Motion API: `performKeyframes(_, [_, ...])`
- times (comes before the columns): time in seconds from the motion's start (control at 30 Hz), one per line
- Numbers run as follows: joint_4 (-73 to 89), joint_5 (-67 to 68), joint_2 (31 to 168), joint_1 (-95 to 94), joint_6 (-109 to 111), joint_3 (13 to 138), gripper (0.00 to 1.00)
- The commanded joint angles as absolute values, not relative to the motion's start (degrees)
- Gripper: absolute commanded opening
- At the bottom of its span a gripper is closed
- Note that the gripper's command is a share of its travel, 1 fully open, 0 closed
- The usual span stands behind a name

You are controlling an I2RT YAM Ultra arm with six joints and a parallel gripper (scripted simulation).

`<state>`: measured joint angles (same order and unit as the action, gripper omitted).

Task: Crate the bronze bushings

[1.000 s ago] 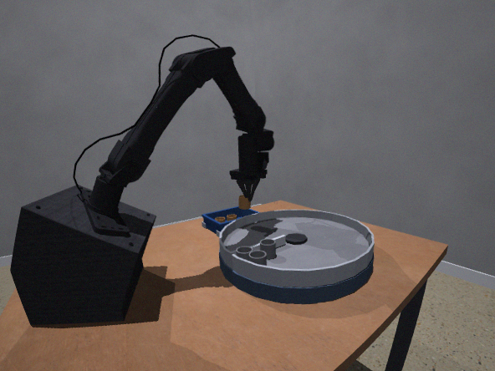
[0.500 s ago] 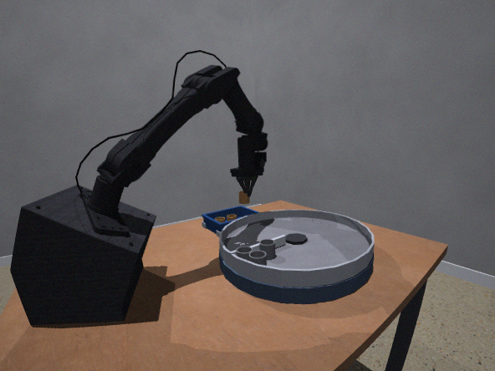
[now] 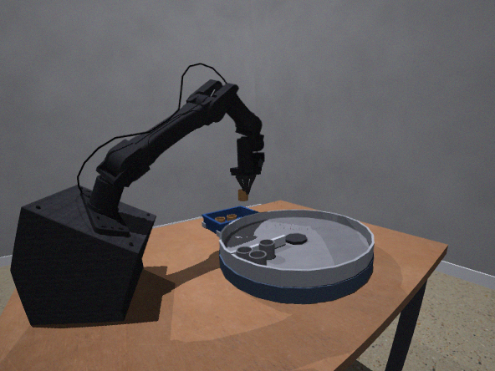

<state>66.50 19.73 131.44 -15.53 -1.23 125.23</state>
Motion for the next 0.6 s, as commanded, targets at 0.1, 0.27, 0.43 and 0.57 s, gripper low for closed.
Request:
performKeyframes(0.1, [72.2, 20.4, 134.9, -18.0, -3.4, 135.2, 0.00])
performKeyframes(0.27, [74.5, 20.6, 137.5, -18.4, -3.8, 139.9, 0.00])
performKeyframes(0.43, [76.8, 20.7, 140.0, -18.7, -4.2, 144.5, 0.00])
performKeyframes(0.57, [78.5, 20.6, 141.8, -19.0, -4.4, 147.9, 0.00])
